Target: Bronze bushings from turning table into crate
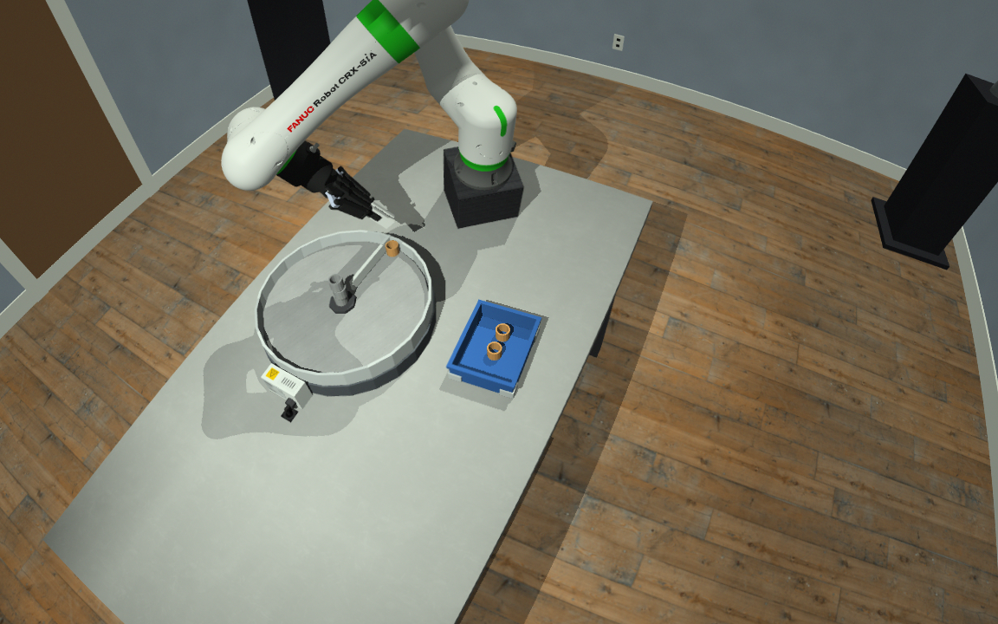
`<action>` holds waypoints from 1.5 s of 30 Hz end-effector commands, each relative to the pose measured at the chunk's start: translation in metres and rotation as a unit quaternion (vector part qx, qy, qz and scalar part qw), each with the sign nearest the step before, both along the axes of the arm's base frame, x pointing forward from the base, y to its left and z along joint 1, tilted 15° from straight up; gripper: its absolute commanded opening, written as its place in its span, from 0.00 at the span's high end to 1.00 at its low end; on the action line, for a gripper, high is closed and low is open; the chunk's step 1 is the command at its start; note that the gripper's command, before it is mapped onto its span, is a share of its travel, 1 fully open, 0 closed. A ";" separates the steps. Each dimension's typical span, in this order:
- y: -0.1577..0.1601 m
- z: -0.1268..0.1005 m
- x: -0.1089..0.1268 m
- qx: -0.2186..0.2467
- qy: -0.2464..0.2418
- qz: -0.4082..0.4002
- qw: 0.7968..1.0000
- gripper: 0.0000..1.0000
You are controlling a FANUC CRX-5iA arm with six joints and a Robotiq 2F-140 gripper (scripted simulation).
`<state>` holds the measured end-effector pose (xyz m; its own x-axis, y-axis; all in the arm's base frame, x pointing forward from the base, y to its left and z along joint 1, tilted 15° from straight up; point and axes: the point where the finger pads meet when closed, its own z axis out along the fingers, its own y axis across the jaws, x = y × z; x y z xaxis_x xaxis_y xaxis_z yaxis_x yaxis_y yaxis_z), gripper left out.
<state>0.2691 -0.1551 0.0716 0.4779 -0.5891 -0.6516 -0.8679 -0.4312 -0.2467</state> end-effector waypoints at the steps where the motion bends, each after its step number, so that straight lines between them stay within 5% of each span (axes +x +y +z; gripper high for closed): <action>1: 0.001 -0.010 0.002 0.000 0.000 0.000 1.000 0.94; 45: 0.002 -0.016 0.003 0.000 0.000 0.000 1.000 0.94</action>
